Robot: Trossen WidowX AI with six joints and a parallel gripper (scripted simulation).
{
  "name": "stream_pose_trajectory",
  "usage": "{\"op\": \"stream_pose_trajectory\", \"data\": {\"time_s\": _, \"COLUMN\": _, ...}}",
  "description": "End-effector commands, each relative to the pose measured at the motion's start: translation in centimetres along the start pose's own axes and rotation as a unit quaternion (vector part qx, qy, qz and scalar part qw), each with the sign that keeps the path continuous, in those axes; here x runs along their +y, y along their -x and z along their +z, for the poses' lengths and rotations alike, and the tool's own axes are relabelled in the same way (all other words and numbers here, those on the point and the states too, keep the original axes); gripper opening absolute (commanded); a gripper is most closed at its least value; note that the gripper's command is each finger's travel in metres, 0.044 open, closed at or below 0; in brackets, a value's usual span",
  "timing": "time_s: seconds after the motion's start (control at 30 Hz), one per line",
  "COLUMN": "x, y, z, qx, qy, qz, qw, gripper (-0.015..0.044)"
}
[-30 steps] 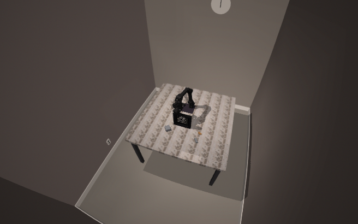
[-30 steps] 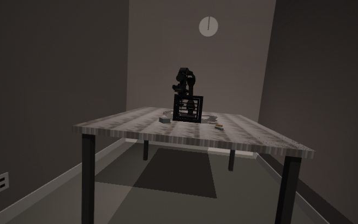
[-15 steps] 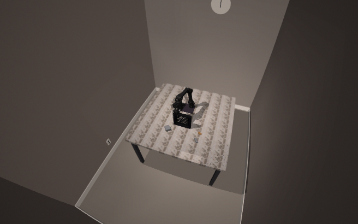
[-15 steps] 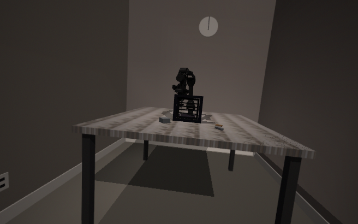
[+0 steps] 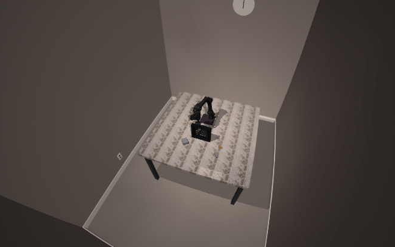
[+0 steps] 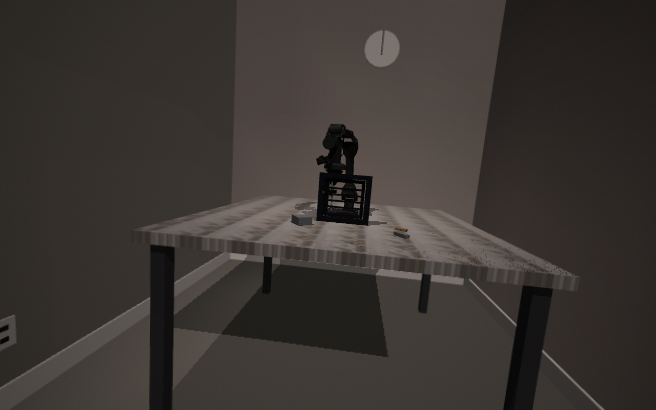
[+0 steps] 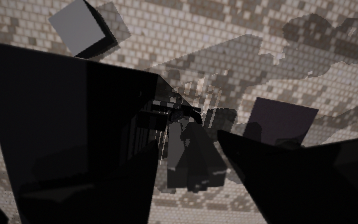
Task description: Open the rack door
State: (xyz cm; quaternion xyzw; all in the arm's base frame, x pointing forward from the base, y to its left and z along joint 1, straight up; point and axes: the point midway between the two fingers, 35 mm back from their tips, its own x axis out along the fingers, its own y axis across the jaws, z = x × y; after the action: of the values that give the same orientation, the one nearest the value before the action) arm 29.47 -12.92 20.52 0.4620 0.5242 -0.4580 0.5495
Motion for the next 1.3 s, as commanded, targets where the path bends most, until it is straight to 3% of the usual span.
{"op": "stream_pose_trajectory", "data": {"time_s": 0.0, "x": 0.02, "y": -0.04, "z": -0.04, "qx": 0.001, "qy": 0.111, "qz": 0.001, "qw": 0.994, "gripper": 0.0288}}
{"op": "stream_pose_trajectory", "data": {"time_s": 0.3, "x": 0.02, "y": -0.04, "z": -0.04, "qx": 0.001, "qy": 0.328, "qz": 0.001, "qw": 0.945, "gripper": 0.0288}}
{"op": "stream_pose_trajectory", "data": {"time_s": 0.6, "x": 0.02, "y": -0.04, "z": -0.04, "qx": 0.001, "qy": 0.529, "qz": 0.001, "qw": 0.849, "gripper": 0.0288}}
{"op": "stream_pose_trajectory", "data": {"time_s": 0.93, "x": 0.02, "y": -0.04, "z": -0.04, "qx": 0.001, "qy": 0.721, "qz": 0.001, "qw": 0.693, "gripper": 0.0288}}
{"op": "stream_pose_trajectory", "data": {"time_s": 1.27, "x": 0.02, "y": -0.04, "z": -0.04, "qx": 0.001, "qy": 0.869, "qz": 0.001, "qw": 0.495, "gripper": 0.0288}}
